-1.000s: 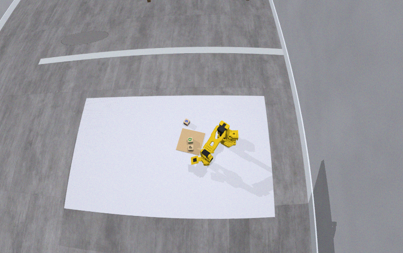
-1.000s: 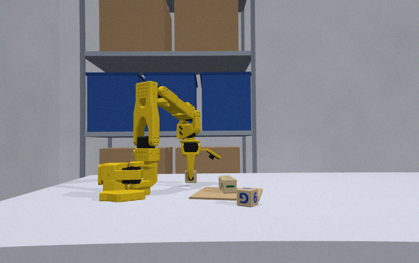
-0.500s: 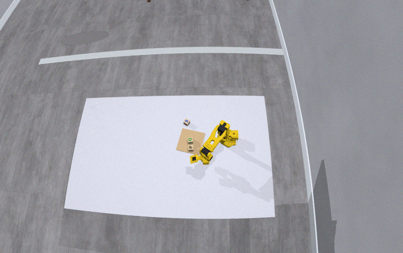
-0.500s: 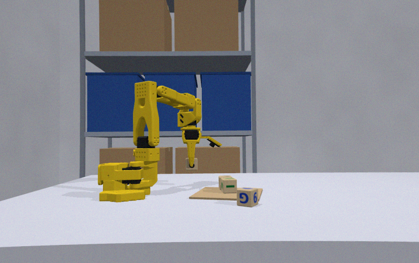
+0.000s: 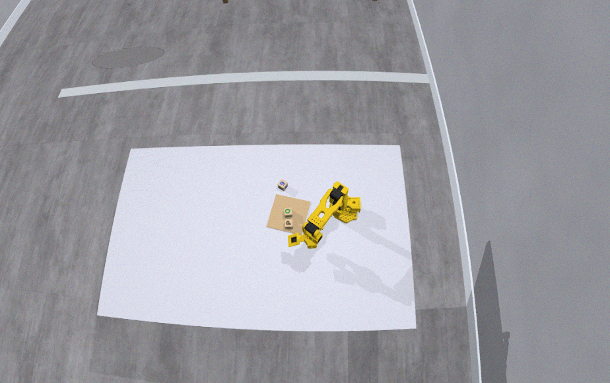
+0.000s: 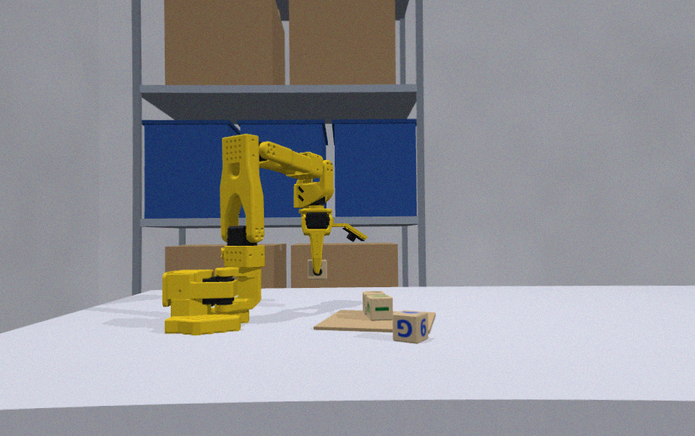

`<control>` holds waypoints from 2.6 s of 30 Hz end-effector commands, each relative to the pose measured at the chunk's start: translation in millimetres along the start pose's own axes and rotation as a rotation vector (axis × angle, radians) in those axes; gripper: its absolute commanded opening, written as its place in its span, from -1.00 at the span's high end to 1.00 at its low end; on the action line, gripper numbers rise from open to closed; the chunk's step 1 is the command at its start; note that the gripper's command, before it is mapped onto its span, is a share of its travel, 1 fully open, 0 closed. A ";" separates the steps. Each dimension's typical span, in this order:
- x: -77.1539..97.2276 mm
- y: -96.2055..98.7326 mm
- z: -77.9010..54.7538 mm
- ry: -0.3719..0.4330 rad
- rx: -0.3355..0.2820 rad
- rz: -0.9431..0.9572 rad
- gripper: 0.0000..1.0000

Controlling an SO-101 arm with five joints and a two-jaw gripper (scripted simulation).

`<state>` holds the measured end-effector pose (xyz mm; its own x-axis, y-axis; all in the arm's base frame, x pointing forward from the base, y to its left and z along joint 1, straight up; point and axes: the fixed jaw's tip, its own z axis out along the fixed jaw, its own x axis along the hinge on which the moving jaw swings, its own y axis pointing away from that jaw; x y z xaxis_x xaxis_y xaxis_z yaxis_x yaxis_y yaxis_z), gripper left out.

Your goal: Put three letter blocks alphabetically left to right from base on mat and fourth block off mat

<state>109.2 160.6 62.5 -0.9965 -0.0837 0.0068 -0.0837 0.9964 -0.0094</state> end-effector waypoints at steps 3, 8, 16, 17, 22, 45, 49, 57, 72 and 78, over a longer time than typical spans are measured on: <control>-9.7 9.1 -23.0 -0.087 -0.100 -0.016 1.00; -11.0 7.9 -23.0 -0.089 -0.099 -0.030 1.00; -17.1 2.4 -22.7 -0.095 -0.093 -0.091 1.00; -18.1 1.5 -22.7 -0.096 -0.091 -0.102 1.00; -24.0 -4.4 -22.4 -0.102 -0.084 -0.163 1.00; -53.4 -44.8 -20.5 -0.128 -0.037 -0.524 1.00; -59.6 -56.8 -19.9 -0.132 -0.023 -0.619 1.00; -68.9 -79.8 -18.9 -0.134 0.003 -0.790 1.00; -79.8 -128.3 -17.0 -0.125 0.053 -1.124 1.00; -80.9 -141.2 -16.5 -0.120 0.066 -1.209 1.00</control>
<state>185.6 33.4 59.4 -0.3203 -0.9473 0.0107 -0.9471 0.3204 0.0171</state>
